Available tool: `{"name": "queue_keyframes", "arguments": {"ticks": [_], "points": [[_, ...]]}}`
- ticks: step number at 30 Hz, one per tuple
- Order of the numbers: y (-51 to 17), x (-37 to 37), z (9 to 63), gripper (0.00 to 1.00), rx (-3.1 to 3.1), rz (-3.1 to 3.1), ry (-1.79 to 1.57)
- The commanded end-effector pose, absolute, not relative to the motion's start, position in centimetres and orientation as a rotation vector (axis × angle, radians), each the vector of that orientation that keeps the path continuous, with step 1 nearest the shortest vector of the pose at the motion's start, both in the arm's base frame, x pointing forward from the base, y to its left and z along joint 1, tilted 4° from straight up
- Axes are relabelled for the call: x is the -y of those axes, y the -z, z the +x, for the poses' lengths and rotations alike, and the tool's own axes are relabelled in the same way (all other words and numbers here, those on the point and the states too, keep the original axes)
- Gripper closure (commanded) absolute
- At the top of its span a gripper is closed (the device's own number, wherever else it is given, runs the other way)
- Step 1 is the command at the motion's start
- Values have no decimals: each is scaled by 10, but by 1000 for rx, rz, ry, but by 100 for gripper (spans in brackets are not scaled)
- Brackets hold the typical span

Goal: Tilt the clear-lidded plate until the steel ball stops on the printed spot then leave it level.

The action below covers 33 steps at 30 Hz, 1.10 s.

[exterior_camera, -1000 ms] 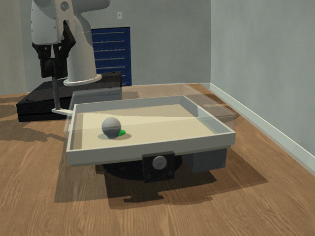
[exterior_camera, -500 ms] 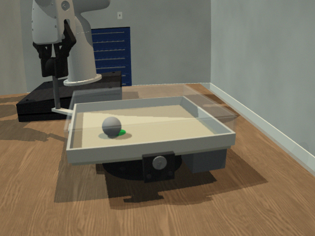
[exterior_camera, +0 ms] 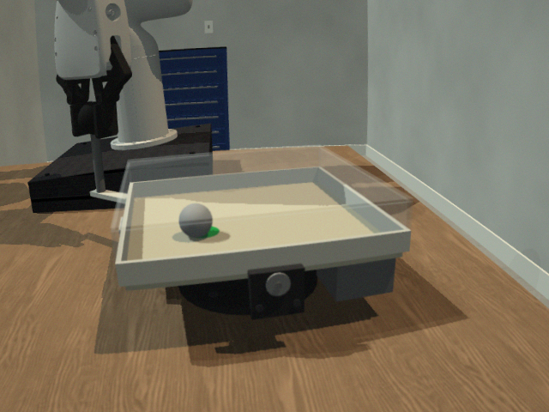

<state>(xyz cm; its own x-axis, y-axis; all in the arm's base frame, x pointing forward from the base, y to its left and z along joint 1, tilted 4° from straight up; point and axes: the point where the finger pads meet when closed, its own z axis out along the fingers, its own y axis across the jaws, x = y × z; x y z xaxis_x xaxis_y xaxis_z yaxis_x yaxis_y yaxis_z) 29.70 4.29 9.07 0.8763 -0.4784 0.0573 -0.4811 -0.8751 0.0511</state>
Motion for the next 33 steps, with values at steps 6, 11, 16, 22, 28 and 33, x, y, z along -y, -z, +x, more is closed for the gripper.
{"name": "queue_keyframes", "arguments": {"ticks": [6, 11, 16, 22, 28, 33], "points": [[-93, -44, 298, 100, 762, 2982, -68], [-93, -45, 297, 100, 762, 2982, -68], [-93, -45, 297, 100, 762, 2982, -68], [-94, -44, 300, 100, 762, 2982, -68], [-94, -43, 300, 100, 762, 2982, -68], [-94, -43, 300, 100, 762, 2982, -68]]}}
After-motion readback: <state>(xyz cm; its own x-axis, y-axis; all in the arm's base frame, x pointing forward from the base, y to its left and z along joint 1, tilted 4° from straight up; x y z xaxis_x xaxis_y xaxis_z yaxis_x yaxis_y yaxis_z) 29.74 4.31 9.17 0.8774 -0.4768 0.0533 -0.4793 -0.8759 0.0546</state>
